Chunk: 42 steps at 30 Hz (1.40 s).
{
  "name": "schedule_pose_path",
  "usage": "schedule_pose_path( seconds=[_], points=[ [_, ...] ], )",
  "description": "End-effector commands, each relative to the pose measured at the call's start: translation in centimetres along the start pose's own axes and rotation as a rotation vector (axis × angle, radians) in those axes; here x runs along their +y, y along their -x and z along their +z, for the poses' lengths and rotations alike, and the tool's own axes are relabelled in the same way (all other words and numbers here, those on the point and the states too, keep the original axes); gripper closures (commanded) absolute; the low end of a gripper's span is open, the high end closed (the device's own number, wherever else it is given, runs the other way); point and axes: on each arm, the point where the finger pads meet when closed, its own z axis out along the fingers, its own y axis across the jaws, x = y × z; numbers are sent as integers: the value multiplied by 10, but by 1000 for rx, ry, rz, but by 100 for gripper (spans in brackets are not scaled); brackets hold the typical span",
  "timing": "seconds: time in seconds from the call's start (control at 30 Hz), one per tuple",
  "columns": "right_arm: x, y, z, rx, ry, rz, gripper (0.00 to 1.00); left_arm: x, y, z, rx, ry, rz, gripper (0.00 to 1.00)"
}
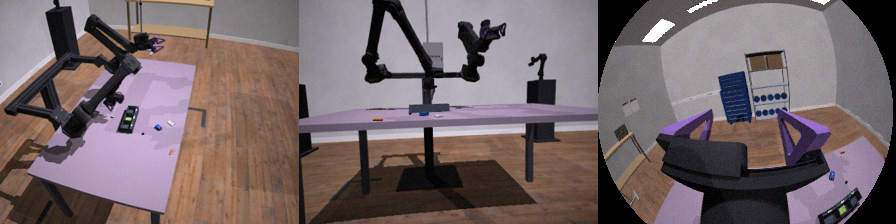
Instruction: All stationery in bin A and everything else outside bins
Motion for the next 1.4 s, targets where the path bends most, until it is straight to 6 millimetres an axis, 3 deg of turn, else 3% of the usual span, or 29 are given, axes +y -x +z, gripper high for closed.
schedule_pose_path(
  seconds=[0.0,0.7,0.83,0.9,1.27,1.37],
  points=[
    [9,-6,-9,-5,19,-9,71,4,10,3,-33,9,7,0],
    [5,-11,-6,-4,10,-18,71,4,10,3,-33,9,7,0],
    [7,-1,20,-3,6,6,71,4,10,3,-33,9,7,0],
    [7,-1,20,-3,6,6,71,4,10,3,-33,9,7,0],
    [6,2,64,-3,3,4,71,4,10,3,-33,9,7,0],
    [7,-4,62,-4,10,-12,71,4,10,3,-33,9,7,0]
  ],
)
